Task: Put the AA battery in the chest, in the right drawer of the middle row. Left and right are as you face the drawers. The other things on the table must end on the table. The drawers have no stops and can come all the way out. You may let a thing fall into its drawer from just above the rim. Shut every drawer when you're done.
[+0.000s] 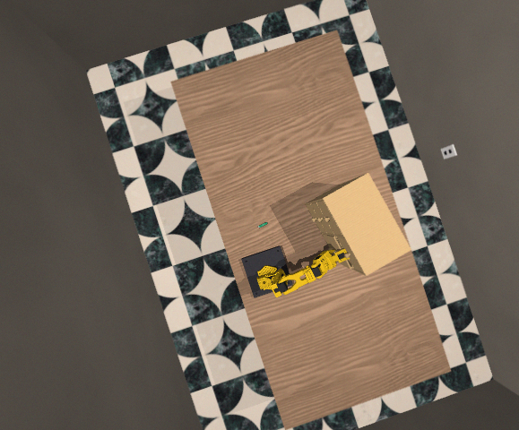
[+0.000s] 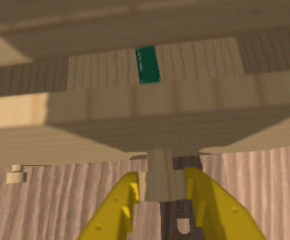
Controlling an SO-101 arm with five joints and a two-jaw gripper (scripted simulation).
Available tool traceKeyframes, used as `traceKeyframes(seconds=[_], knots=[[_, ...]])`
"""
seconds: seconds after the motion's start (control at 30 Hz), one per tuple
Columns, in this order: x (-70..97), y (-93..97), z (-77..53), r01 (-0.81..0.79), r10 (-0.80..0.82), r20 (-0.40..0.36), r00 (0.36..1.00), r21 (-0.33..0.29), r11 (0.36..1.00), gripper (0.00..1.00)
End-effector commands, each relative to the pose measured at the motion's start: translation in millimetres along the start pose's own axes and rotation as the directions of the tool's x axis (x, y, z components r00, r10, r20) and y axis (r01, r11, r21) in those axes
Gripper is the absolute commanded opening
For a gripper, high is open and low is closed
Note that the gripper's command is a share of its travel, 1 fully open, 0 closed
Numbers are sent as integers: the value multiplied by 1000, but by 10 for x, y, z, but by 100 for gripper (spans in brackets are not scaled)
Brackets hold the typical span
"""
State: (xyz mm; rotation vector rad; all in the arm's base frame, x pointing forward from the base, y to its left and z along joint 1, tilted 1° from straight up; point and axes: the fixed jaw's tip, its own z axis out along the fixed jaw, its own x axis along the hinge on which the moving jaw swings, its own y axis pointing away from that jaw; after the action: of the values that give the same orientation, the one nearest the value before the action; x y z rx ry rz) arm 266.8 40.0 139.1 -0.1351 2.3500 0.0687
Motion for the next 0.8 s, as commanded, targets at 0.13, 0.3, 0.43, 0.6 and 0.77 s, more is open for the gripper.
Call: traceKeyframes(seconds=[0.13, 0.3, 0.43, 0.6, 0.77], knots=[[-34, -9, 41, 4, -4, 5, 1000, 8, 1000, 0], [-15, -8, 22, 2, -2, 1, 1000, 7, 1000, 0], [0, -7, 7, 0, 0, -2, 1000, 7, 1000, 0], [0, -7, 7, 0, 0, -2, 1000, 7, 1000, 0], [0, -7, 7, 0, 0, -2, 1000, 7, 1000, 4]])
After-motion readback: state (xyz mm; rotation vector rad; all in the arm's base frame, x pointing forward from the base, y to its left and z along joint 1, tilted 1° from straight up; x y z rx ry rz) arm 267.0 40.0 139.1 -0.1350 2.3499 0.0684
